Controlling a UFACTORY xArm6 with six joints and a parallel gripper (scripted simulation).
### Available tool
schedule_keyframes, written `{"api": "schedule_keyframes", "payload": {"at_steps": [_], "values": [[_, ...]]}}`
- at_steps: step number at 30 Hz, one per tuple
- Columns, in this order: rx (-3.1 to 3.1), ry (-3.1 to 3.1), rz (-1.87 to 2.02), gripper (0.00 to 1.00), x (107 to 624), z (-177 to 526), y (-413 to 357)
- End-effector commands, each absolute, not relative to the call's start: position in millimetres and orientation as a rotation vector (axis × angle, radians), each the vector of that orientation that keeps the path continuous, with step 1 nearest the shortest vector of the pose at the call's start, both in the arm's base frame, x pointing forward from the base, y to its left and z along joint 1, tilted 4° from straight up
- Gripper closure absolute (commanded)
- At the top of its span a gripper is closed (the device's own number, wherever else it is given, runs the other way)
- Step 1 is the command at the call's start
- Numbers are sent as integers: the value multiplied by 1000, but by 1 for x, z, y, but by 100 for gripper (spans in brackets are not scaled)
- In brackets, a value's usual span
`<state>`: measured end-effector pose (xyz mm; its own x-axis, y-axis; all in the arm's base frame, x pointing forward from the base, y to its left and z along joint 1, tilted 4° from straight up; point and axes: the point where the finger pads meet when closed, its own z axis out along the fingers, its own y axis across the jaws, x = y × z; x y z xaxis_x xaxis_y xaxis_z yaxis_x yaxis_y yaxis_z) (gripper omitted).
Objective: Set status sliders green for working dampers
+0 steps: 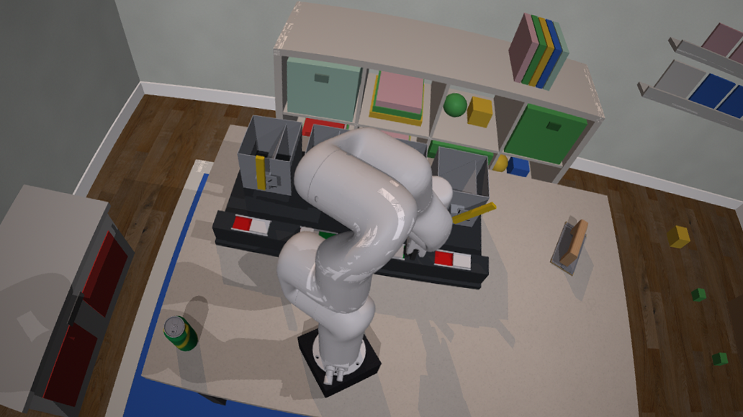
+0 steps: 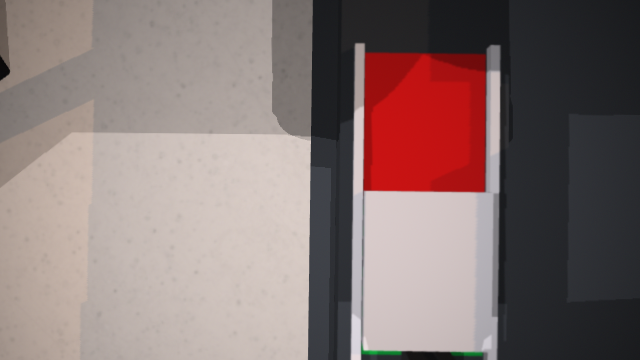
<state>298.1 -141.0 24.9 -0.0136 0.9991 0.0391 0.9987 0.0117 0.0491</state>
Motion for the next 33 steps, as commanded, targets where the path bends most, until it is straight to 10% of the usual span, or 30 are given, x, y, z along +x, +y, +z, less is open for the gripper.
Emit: {"api": "schedule_keyframes", "payload": {"at_steps": [1,33], "values": [[2199,2227,99,100,299,26,-139],[2199,2227,99,100,299,27,-123]]}}
